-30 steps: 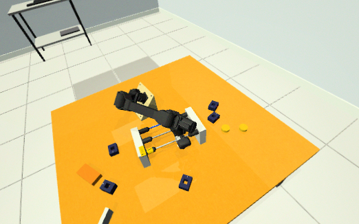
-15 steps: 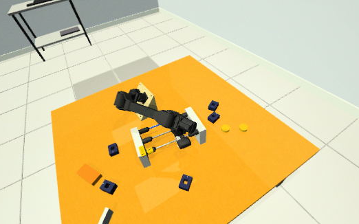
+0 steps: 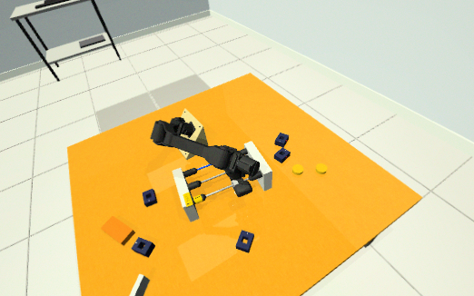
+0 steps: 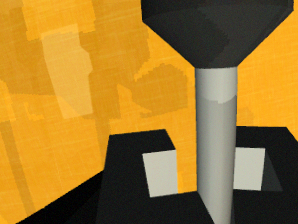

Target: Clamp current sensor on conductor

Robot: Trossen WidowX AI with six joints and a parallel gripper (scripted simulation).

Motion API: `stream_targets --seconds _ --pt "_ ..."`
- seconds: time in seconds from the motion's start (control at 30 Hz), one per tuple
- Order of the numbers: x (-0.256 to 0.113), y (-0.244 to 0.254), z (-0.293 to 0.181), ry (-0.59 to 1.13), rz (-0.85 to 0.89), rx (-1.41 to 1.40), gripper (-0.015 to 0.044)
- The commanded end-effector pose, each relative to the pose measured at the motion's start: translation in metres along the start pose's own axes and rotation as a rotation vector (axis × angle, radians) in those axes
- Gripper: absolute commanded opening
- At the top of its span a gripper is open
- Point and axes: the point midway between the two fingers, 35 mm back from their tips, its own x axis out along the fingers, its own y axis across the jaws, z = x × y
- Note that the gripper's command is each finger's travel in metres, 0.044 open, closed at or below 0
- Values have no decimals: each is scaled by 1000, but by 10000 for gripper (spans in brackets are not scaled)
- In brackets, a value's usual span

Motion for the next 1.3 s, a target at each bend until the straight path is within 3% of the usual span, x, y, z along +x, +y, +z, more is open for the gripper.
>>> stream_targets --seconds 0.0,0.13,1.27 --pt "-1 -1 0 -1 -2 3 103" --pt "-1 -1 0 -1 -2 3 0" --pt "-1 -1 0 -1 -2 3 0"
